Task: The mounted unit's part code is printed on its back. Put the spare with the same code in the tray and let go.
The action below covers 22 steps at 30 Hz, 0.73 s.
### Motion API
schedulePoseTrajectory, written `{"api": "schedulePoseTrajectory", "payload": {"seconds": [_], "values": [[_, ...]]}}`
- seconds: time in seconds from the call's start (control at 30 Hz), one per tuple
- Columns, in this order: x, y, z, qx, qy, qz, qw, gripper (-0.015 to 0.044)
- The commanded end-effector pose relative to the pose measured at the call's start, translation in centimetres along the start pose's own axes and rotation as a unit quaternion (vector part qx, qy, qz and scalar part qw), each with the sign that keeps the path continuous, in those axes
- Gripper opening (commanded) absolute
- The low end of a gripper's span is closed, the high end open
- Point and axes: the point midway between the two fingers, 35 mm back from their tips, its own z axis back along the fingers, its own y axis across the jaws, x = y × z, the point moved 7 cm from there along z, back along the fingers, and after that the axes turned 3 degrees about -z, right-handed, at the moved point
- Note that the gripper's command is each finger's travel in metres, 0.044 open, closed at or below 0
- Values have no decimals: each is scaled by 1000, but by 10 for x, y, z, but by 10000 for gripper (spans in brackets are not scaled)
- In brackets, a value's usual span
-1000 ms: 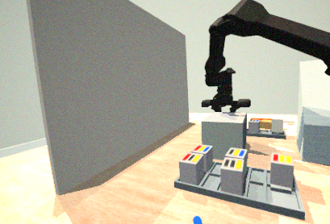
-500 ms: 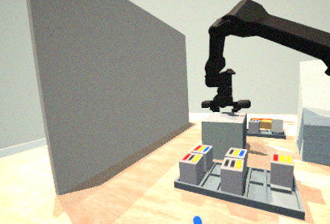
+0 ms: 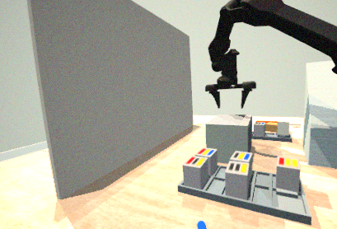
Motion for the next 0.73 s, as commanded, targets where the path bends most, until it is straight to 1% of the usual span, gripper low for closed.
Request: {"api": "schedulePoseTrajectory", "payload": {"seconds": [0.0,0.1,0.13,0.7], "values": [[3,2,30,-5,5,5,1000,440],[3,2,30,-5,5,5,1000,440],[0,1,29,-16,6,2,1000,440],[0,1,29,-16,6,2,1000,440]]}}
